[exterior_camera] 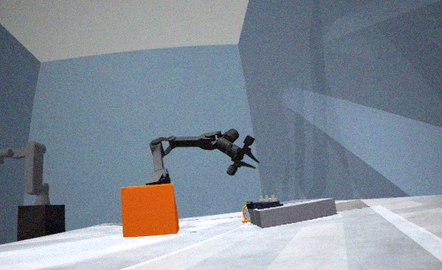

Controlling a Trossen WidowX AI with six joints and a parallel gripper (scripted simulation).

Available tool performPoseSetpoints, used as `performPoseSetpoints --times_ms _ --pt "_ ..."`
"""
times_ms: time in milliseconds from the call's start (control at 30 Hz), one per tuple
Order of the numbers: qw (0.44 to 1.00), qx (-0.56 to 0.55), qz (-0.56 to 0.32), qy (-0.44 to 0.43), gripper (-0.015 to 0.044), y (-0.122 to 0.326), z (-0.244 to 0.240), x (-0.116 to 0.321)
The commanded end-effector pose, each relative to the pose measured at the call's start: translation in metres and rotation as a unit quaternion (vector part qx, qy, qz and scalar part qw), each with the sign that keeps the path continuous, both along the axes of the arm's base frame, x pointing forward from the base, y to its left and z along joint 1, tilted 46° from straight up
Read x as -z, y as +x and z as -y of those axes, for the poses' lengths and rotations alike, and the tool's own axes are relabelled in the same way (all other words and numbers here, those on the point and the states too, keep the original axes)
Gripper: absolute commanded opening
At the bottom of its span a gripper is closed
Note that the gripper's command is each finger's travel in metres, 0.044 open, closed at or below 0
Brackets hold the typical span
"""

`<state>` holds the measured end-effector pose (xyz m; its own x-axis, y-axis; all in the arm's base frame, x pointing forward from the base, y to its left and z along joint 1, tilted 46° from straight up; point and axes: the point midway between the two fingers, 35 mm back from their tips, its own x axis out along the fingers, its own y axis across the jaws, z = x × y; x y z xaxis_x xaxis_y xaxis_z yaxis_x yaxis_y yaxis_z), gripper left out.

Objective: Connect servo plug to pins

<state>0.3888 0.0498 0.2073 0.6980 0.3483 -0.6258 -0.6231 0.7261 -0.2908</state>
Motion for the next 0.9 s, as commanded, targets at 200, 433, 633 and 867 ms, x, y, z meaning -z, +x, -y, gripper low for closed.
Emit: performPoseSetpoints --times_ms 200,433,633,867 --pt "0.987 -0.134 -0.091 -0.022 0.0115 0.004 -0.018 0.041" --pt "0.961 -0.235 -0.147 -0.010 0.0115 0.002 -0.032 0.068" --pt "0.930 -0.317 -0.183 0.021 0.0115 -0.001 -0.043 0.089" --pt "0.897 -0.385 -0.206 0.065 0.0115 -0.003 -0.053 0.105"
